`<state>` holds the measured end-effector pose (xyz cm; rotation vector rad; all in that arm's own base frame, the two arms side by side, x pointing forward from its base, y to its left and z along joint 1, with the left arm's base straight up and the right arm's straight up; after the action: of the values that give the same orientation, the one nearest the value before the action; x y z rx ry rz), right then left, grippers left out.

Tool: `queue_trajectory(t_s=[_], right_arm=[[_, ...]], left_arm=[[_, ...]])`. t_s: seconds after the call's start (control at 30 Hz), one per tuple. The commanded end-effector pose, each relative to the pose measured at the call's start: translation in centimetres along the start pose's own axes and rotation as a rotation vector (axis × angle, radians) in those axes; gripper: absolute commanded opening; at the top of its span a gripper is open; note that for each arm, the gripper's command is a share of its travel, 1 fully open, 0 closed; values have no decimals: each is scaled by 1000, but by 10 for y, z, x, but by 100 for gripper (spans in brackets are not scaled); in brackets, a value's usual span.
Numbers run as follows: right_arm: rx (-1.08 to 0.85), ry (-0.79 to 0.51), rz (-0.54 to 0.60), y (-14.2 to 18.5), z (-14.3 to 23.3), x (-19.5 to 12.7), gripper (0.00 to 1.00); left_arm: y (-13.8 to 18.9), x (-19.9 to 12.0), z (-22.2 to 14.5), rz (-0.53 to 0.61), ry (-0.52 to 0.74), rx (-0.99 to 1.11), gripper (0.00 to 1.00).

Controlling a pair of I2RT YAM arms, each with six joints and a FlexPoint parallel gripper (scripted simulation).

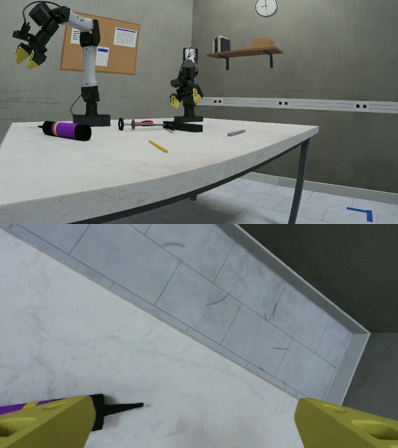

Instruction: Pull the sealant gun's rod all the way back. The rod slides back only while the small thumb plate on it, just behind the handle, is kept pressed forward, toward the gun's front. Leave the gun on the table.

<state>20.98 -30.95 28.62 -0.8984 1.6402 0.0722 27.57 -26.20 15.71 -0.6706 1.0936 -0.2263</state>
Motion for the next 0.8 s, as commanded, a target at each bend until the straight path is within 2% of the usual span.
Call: queue_trajectory(t_s=[0.0, 0.6, 0.77], right_arm=[[5, 2, -15, -2, -1, -4, 100], [-2, -7, -27, -3, -1, -4, 100], [-60, -47, -55, 8, 7, -13, 100]], left_arm=[[-4, -3, 2, -15, -7, -1, 100], [-6, -3, 3, -28, -19, -10, 100], [-1, -23, 14, -69, -88, -69, 100]])
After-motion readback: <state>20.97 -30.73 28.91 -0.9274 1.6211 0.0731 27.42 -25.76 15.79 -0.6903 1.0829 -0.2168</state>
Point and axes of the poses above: on each arm, the point where the finger pads meet when closed, its own x axis out along the fingers, its own z axis across the jaws, y = z × x, the point moved 9 cm from there along -x, back along the fingers
